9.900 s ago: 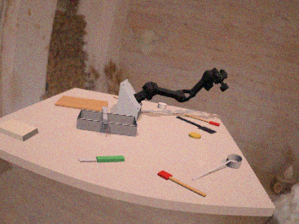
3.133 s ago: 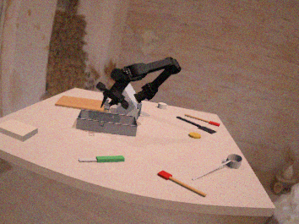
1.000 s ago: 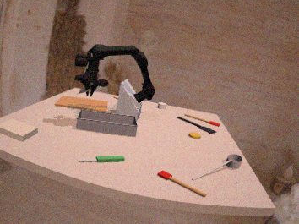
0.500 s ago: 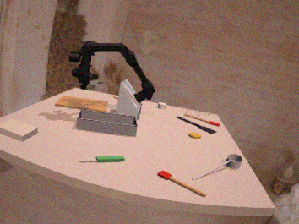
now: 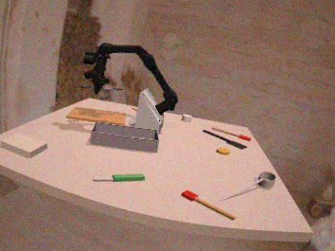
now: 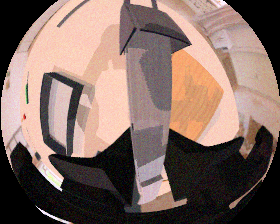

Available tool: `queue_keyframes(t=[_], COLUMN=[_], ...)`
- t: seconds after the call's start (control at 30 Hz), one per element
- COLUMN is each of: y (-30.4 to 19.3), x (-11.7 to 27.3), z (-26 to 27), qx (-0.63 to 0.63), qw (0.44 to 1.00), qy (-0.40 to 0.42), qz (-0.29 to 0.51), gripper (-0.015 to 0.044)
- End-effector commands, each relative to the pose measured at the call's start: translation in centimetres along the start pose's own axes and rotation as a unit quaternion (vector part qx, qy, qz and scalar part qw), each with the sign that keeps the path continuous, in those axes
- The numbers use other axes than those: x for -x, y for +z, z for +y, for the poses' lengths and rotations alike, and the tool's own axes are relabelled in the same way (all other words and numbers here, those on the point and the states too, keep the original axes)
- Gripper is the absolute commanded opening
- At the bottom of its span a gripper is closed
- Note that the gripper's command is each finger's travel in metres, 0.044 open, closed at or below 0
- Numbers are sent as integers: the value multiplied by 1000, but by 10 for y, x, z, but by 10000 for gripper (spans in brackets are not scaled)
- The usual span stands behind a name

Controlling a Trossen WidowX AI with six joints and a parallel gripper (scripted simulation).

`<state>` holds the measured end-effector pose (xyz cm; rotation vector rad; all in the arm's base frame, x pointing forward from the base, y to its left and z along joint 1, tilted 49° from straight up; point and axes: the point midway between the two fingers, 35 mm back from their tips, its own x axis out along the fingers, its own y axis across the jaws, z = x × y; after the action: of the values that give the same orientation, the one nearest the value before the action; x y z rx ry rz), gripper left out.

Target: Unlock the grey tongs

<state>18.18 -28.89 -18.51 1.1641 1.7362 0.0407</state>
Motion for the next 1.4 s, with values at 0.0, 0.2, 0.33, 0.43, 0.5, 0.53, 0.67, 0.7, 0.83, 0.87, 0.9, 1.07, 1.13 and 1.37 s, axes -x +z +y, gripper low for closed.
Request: queue_keyframes(t=[0.0,0.2,0.33,0.43,0.5,0.53,0.67,0.7,0.83,0.87,0.9,1.07,1.13,1.37], y=[-13,-35,-51,-64,-73,-75,-76,-76,-75,-74,-73,-69,-68,-63], x=[1,0,-3,-6,-8,-9,-9,-9,-9,-9,-10,-11,-11,-12], z=[-28,-70,-96,-114,-125,-128,-129,-129,-130,-131,-132,-136,-138,-143], qx=[-54,-135,-188,-228,-252,-258,-260,-260,-261,-261,-261,-263,-264,-265], qw=[999,991,982,974,968,966,965,965,965,965,965,962,961,955], qy=[-5,-9,-10,-11,-11,-11,-11,-11,-12,-13,-15,-22,-26,-37], qz=[-3,-8,-11,-12,-12,-12,-12,-12,-19,-24,-30,-65,-79,-129], gripper=[-150,-150,-150,-150,-150,-150,-150,-150,-150,-150,-150,-150,-150,-150])
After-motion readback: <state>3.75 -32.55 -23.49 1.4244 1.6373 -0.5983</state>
